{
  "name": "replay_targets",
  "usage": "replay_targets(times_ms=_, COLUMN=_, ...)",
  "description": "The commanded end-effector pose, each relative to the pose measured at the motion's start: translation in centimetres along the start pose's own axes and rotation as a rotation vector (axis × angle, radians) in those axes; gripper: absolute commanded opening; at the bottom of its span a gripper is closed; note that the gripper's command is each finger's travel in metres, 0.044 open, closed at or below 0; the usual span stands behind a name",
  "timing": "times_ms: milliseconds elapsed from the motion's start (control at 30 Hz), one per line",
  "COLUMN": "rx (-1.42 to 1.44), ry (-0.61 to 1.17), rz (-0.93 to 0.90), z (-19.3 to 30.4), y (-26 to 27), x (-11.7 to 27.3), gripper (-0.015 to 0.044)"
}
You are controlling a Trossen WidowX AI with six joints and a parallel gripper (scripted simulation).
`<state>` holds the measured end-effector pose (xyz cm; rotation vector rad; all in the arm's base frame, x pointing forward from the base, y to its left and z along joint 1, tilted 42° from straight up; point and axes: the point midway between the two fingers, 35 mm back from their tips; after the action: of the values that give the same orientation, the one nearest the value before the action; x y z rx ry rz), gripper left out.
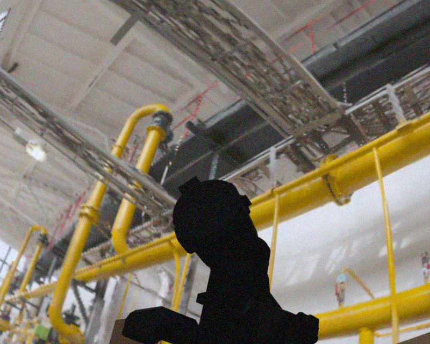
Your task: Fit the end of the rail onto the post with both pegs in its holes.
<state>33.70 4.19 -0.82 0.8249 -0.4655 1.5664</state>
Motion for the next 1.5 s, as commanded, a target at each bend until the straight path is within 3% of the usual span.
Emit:
replay_targets(times_ms=0, rx=-0.002, ry=-0.018, rz=0.019, z=-0.4, y=-0.3, x=1.0, gripper=0.0000)
replay_targets(times_ms=1467, rx=-0.001, ry=-0.019, rz=0.019, z=-0.3, y=-0.2, x=3.2, gripper=0.0000)
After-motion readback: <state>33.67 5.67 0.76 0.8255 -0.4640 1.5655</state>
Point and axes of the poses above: the point midway between the two fingers, 35 mm back from their tips, its own x axis back along the fingers, its own y axis across the jaws, z = x × y, and after that the axes turned 13 degrees about x, right-handed
